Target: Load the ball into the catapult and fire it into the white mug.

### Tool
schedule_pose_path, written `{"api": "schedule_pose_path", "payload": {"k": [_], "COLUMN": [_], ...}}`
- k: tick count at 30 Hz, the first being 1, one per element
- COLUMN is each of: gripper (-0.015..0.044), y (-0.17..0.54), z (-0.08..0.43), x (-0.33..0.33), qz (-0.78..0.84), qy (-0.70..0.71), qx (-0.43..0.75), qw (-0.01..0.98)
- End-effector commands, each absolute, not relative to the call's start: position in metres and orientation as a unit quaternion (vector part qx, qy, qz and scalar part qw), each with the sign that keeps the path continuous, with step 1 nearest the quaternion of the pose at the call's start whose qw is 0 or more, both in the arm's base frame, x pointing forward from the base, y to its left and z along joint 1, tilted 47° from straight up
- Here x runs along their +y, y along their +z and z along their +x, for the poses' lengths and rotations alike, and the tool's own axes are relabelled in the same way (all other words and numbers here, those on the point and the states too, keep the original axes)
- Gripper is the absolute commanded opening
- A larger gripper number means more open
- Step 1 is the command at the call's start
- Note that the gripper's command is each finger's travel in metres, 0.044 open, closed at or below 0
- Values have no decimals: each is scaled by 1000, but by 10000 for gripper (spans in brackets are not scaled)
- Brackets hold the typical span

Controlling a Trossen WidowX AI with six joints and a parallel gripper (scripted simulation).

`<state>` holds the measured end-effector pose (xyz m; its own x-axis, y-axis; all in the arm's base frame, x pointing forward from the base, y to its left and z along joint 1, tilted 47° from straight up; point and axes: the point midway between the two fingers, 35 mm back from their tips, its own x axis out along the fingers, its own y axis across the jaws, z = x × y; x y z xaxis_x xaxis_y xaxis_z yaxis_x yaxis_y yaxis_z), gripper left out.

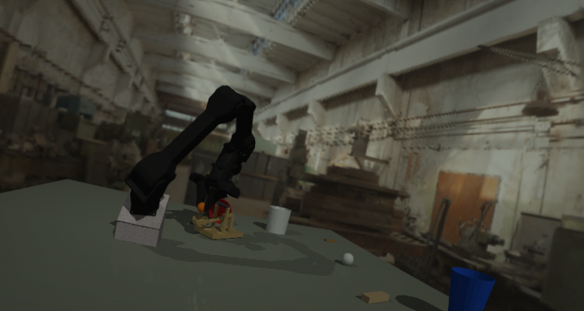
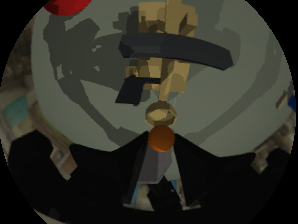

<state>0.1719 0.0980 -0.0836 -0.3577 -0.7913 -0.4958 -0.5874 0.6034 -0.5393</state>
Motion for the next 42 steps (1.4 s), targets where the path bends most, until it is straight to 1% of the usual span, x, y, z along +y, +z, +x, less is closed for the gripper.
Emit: {"api": "schedule_pose_path", "payload": {"k": [1,17,27,34,37,38,42], "gripper": [0,0,262,440,440,440,440], "y": [-87,-93,-91,-19,-14,-34,-51], "z": [171,170,171,177,176,180,208], "x": [94,89,92,163,167,153,174], "qz": [-426,-423,-423,-424,-424,-426,-426], "qy": [-135,-136,-135,-101,-99,-104,-73], "qx": [812,813,813,802,802,801,781], "qw": [375,376,377,408,410,407,452]}}
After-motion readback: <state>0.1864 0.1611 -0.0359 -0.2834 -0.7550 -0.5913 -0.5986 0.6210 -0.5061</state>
